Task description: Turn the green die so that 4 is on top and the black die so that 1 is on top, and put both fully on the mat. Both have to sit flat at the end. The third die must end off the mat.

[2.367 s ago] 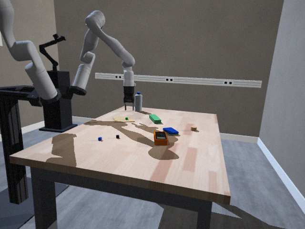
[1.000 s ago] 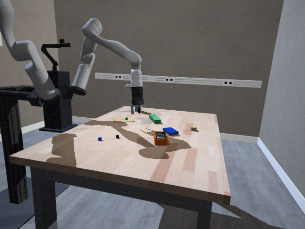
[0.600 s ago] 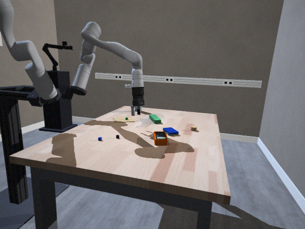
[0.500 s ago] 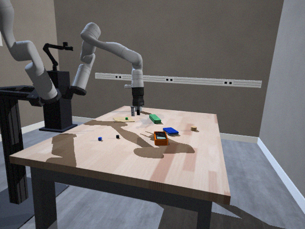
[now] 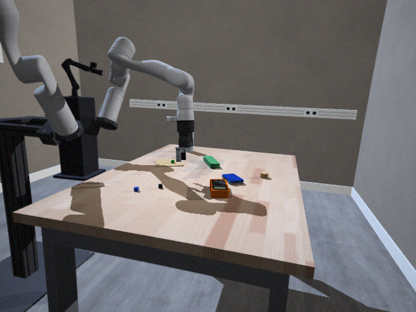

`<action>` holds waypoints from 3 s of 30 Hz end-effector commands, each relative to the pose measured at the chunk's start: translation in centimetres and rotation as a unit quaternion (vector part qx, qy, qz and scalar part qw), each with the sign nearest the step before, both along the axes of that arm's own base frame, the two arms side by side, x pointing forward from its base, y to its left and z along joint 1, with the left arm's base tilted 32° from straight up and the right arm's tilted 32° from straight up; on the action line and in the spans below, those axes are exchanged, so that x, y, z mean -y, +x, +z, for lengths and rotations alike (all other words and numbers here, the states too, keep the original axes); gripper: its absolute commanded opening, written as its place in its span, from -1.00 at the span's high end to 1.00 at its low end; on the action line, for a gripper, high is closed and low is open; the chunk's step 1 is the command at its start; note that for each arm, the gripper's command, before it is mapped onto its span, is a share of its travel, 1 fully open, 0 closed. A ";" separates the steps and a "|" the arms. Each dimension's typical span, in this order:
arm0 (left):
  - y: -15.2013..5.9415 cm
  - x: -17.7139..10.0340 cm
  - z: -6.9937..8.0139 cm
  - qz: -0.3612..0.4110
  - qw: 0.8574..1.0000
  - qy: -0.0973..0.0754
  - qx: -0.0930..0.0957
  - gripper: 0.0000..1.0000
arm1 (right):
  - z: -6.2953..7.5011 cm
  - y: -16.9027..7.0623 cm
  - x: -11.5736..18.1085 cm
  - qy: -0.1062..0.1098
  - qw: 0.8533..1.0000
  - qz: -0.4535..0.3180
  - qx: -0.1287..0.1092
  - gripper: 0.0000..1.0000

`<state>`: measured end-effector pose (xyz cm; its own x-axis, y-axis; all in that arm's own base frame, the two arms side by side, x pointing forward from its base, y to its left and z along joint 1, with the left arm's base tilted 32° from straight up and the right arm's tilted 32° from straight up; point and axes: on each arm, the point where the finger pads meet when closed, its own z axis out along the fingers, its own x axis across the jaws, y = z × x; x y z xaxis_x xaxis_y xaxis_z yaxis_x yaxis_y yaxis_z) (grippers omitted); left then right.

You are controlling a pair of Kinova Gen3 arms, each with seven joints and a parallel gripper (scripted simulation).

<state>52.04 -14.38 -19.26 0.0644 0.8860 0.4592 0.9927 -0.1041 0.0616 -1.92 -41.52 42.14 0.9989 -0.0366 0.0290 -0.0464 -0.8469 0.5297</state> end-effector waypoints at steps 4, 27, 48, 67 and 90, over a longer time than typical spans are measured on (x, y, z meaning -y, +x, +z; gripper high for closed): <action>-0.3 2.5 -1.6 0.063 0.998 0.001 0.023 -1.00 | 0.1 0.0 0.0 -0.001 1.000 0.000 0.000 -1.00; -2.5 7.3 -5.7 0.202 0.976 0.010 0.080 -1.00 | 0.1 0.0 0.0 -0.001 1.000 0.000 0.000 -1.00; -4.0 9.1 -7.6 0.262 0.959 0.020 0.109 -1.00 | 0.1 0.0 0.0 -0.001 1.000 0.000 0.000 -1.00; -4.4 9.4 -8.0 0.274 0.955 0.023 0.115 -1.00 | 0.1 0.0 0.0 -0.001 1.000 0.000 0.000 -1.00; -4.4 9.3 -8.1 0.274 0.955 0.023 0.115 -0.27 | 0.1 0.0 0.0 -0.001 1.000 0.000 0.000 -1.00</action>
<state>47.57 -23.60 -27.44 -0.5101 0.7348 0.4471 0.8597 0.4195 0.2915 -1.92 -41.52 42.14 0.9989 -0.0366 0.0290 -0.0464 -0.8469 0.5297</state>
